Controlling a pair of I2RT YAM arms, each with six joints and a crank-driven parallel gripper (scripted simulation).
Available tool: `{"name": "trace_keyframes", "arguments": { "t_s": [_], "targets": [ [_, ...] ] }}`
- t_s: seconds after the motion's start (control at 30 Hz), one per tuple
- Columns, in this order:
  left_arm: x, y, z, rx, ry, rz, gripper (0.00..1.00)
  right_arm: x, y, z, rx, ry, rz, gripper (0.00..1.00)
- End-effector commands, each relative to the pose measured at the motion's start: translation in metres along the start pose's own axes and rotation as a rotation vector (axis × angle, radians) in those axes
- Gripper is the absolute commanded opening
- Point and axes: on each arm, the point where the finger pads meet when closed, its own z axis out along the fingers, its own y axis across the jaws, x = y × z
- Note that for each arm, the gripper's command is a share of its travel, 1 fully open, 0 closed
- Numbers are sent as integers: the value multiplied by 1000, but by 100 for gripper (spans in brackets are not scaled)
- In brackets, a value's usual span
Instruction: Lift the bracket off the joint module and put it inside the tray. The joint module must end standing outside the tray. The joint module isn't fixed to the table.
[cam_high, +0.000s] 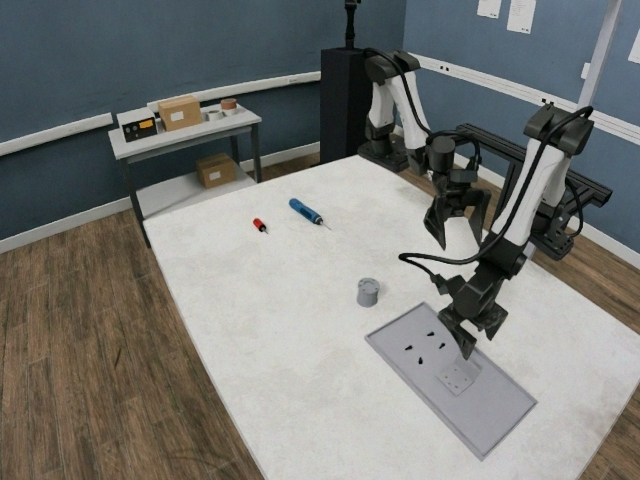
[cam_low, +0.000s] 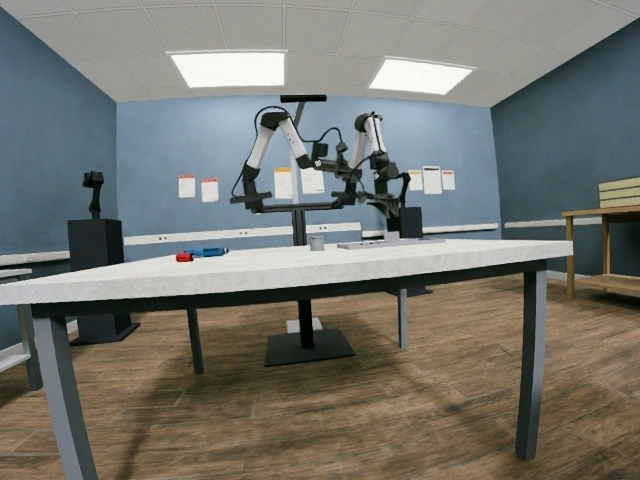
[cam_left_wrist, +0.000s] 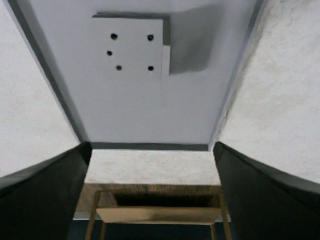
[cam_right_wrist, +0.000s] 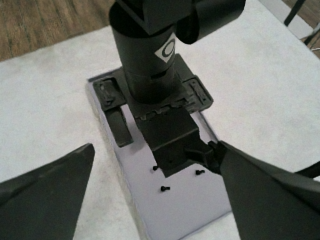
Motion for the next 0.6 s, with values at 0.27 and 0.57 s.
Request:
{"name": "trace_keyframes", "arguments": {
  "t_s": [0.27,0.57],
  "targets": [
    [-4,-6,-3,19,-5,1,100,-14,-2,8,4,-38,11,100],
    [-4,-6,-3,19,-5,1,100,-14,-2,8,4,-38,11,100]
  ]
}}
